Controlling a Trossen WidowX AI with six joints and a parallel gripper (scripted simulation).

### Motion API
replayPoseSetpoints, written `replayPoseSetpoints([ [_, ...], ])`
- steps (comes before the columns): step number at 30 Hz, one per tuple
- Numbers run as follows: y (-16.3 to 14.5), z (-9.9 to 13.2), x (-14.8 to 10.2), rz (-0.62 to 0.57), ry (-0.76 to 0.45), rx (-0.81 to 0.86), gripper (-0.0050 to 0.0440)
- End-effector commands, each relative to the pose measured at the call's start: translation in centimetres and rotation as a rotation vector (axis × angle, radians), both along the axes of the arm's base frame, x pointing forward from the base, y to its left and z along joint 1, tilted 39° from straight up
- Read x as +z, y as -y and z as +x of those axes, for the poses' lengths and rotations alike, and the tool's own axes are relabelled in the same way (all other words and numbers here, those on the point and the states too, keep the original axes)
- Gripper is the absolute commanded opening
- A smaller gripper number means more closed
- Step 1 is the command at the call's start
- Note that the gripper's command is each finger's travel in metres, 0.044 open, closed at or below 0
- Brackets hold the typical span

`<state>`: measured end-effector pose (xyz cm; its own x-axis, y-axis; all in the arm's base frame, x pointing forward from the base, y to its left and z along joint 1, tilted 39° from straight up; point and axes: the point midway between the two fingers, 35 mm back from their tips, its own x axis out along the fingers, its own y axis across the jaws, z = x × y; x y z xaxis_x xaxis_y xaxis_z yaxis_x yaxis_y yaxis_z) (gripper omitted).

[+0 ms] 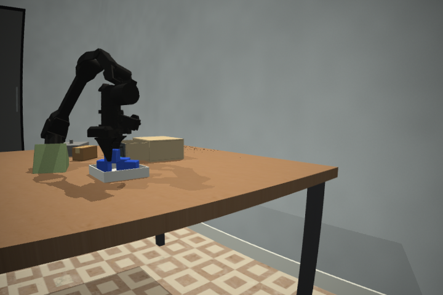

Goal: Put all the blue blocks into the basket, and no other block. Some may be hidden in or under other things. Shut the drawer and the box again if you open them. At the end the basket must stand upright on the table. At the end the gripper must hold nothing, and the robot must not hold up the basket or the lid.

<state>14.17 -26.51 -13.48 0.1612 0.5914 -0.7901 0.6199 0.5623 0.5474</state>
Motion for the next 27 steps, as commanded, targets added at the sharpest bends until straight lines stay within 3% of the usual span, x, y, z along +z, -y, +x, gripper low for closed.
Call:
replayPoseSetpoints([
  [1,-1.2,0.1,-1.0,0.019,-0.003,-0.004,0.0000],
  [27,-2.6,0.5,-2.8,0.019,-0.003,-0.004,0.0000],
])
